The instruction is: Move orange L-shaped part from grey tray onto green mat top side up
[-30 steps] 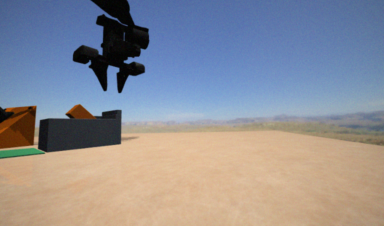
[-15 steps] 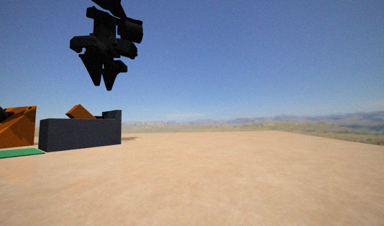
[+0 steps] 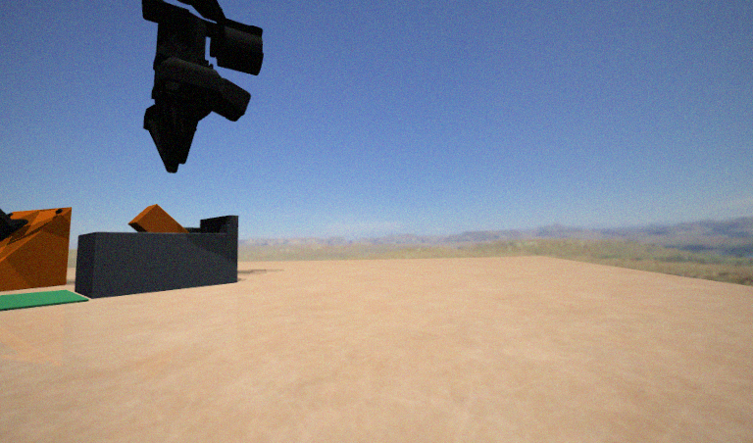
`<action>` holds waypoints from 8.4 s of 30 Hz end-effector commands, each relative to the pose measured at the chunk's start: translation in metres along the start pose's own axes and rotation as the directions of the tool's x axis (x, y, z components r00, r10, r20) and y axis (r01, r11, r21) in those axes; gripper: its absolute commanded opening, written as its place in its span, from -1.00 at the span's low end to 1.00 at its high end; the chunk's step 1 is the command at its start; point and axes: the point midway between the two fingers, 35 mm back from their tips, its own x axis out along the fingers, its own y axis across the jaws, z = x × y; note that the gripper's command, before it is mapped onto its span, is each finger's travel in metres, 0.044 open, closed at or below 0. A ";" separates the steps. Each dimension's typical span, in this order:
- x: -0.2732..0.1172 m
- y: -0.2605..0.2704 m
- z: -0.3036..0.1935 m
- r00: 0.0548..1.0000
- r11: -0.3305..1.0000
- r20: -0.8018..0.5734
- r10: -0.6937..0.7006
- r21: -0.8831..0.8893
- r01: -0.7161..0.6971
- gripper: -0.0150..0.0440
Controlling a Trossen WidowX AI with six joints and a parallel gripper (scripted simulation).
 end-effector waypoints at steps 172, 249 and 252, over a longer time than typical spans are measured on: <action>-0.006 -0.017 -0.131 1.000 0.979 -0.005 -0.013 -0.205 0.011 -0.49; 0.075 -0.023 -0.180 1.000 0.979 -0.027 -0.011 -0.203 0.005 -0.49; 0.075 -0.023 -0.180 1.000 0.979 -0.027 -0.011 -0.203 0.005 -0.49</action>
